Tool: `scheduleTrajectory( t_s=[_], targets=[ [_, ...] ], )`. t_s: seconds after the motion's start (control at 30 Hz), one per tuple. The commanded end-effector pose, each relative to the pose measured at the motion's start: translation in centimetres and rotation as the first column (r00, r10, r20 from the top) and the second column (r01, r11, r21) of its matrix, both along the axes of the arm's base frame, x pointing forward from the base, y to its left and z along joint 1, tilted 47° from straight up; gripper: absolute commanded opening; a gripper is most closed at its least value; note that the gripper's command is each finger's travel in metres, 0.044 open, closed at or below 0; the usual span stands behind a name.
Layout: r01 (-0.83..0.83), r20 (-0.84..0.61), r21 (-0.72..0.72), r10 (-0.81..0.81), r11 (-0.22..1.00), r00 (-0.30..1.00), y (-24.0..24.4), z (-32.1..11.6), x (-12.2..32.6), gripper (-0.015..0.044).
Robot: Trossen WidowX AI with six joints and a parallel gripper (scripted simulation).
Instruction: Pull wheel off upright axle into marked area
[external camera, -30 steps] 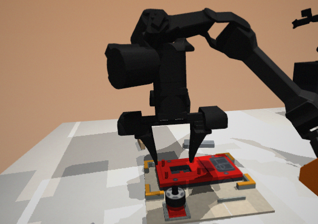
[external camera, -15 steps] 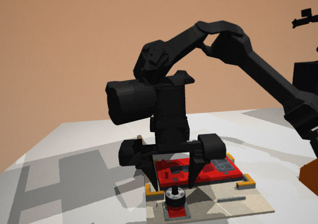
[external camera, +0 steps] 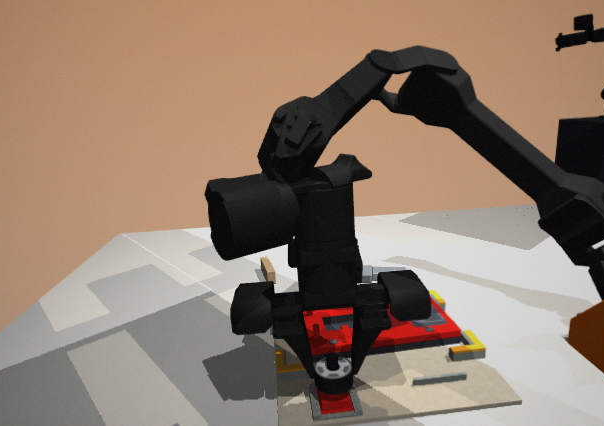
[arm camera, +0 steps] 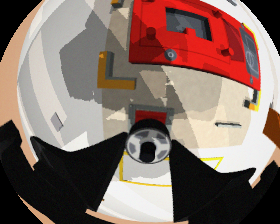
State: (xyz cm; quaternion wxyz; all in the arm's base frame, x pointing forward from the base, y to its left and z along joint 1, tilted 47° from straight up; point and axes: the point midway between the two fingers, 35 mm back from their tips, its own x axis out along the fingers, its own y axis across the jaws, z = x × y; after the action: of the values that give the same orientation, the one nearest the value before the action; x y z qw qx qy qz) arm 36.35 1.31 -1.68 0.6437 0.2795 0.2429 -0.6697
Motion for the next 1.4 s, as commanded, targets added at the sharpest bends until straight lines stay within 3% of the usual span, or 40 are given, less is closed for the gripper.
scheduleTrajectory(
  t_s=[0.0,0.2,1.37],
  targets=[
    [0.001,0.001,0.0,-0.001,1.0,1.0,0.06,0.02,-0.01,0.0161],
    [0.0,0.001,0.0,0.0,1.0,1.0,0.14,0.09,-0.01,0.0004],
    [-0.004,0.002,0.0,0.004,1.0,1.0,0.99,0.87,0.04,0.0]
  ],
)
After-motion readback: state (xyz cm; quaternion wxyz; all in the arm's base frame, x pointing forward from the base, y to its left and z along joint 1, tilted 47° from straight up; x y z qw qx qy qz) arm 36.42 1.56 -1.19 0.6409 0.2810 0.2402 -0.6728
